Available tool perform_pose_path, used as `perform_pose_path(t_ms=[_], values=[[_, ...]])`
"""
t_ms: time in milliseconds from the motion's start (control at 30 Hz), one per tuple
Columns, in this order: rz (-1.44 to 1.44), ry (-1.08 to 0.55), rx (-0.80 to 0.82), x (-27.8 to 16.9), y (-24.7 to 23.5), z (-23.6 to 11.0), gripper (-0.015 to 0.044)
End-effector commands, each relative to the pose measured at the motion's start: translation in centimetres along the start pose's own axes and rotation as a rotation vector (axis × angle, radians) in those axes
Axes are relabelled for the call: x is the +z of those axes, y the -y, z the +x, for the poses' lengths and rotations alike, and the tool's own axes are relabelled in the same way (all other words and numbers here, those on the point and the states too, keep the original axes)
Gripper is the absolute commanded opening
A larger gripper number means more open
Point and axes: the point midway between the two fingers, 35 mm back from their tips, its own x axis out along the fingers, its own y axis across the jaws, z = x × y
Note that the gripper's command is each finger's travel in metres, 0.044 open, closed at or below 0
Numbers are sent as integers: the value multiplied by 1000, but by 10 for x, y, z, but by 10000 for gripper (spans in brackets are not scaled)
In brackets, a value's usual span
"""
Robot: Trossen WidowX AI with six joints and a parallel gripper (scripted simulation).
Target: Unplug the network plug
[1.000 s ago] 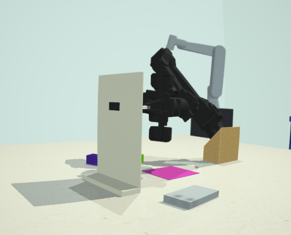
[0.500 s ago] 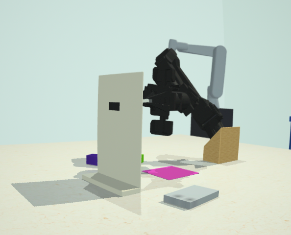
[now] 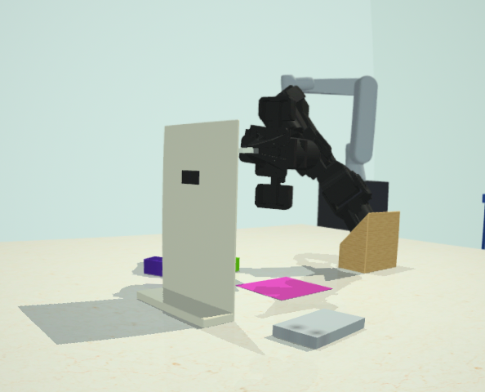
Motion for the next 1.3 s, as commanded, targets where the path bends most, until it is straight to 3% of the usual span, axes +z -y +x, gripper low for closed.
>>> perform_pose_path(t_ms=[0, 233, 733, 1267], values=[[13, 7, 2, 1, -9, -4, 0], [25, 4, -14, 0, -13, -7, 0], [156, -19, -363, -25, 44, -10, 0], [198, 62, -704, -35, 93, -37, 0]])
